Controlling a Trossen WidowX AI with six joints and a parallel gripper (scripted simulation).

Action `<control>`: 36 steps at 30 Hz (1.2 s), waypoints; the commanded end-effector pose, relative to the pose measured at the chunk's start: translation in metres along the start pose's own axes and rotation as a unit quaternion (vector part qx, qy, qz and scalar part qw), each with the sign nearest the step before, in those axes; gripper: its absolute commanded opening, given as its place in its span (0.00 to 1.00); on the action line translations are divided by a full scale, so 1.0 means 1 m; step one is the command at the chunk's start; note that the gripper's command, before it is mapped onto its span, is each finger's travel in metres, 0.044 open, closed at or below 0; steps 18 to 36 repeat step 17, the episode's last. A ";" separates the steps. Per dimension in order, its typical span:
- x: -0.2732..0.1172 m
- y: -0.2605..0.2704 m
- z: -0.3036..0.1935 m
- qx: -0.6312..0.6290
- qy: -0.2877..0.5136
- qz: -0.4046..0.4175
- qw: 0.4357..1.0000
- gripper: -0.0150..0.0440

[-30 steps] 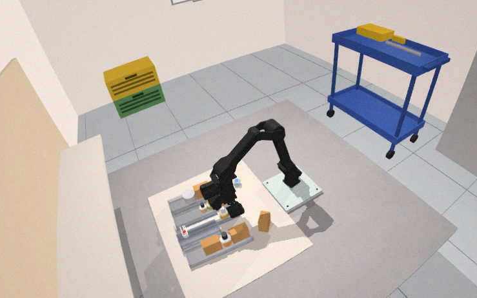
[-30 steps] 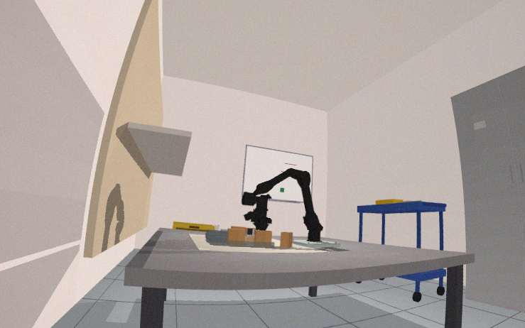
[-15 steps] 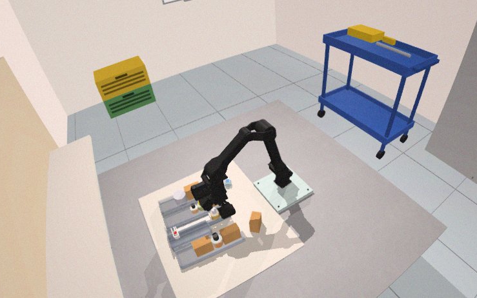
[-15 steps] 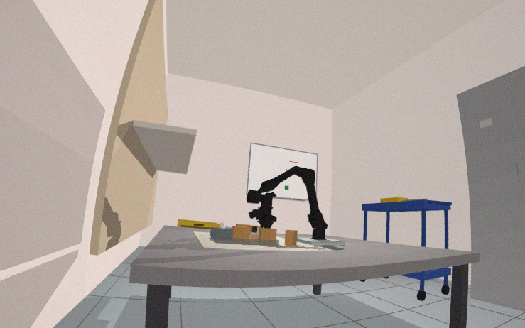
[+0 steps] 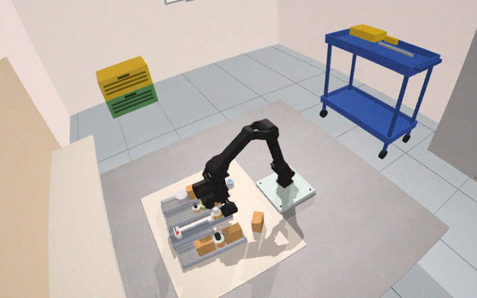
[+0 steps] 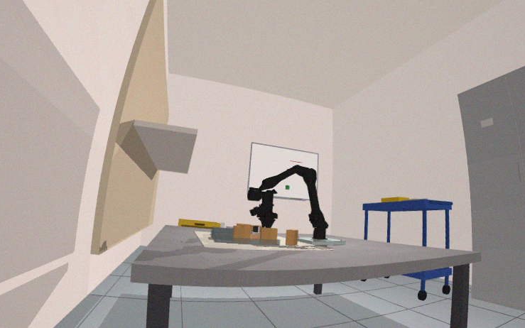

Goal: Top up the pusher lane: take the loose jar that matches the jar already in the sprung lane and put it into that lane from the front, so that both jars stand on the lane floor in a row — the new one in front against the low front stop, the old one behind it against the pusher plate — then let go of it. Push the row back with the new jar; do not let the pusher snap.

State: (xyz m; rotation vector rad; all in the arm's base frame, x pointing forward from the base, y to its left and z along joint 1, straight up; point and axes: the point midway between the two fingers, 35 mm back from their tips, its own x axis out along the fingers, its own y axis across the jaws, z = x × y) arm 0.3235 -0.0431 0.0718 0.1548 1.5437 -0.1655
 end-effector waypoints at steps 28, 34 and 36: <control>-0.011 0.001 -0.032 -0.001 -0.006 0.001 1.000 0.75; -0.011 0.001 -0.032 -0.001 -0.006 0.001 1.000 0.75; -0.011 0.001 -0.032 -0.001 -0.006 0.001 1.000 0.75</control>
